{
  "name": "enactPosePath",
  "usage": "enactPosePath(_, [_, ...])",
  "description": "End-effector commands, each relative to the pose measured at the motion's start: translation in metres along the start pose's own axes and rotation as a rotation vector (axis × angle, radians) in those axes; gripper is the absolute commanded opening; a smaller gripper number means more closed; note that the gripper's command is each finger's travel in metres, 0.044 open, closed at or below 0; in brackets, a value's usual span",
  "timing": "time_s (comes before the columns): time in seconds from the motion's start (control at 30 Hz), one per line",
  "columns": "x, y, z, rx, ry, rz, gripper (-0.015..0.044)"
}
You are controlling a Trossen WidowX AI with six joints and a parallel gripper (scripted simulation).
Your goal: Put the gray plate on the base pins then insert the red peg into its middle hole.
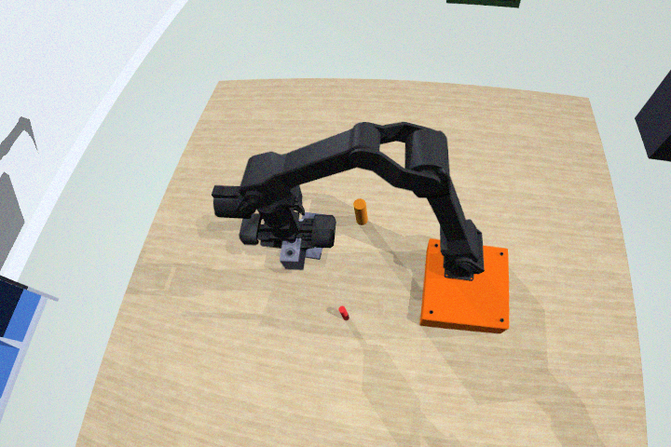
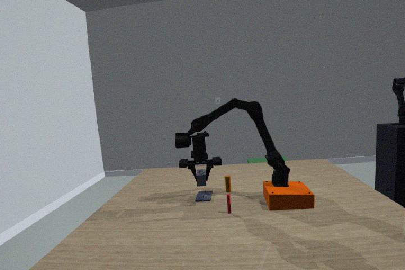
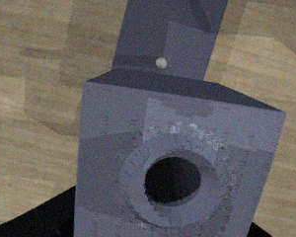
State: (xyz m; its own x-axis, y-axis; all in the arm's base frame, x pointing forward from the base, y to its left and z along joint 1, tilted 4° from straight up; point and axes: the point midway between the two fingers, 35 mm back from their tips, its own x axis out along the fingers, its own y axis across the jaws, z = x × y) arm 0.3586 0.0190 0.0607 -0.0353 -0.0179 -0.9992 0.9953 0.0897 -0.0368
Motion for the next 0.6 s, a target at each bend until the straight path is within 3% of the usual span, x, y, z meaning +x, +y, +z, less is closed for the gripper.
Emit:
enactPosePath(0.0, [0.009,0.001,0.012,0.014,-0.006,-0.007,0.0000])
enactPosePath(0.57, [0.034,-0.001,0.061,0.088,-0.012,-0.008,0.0000])
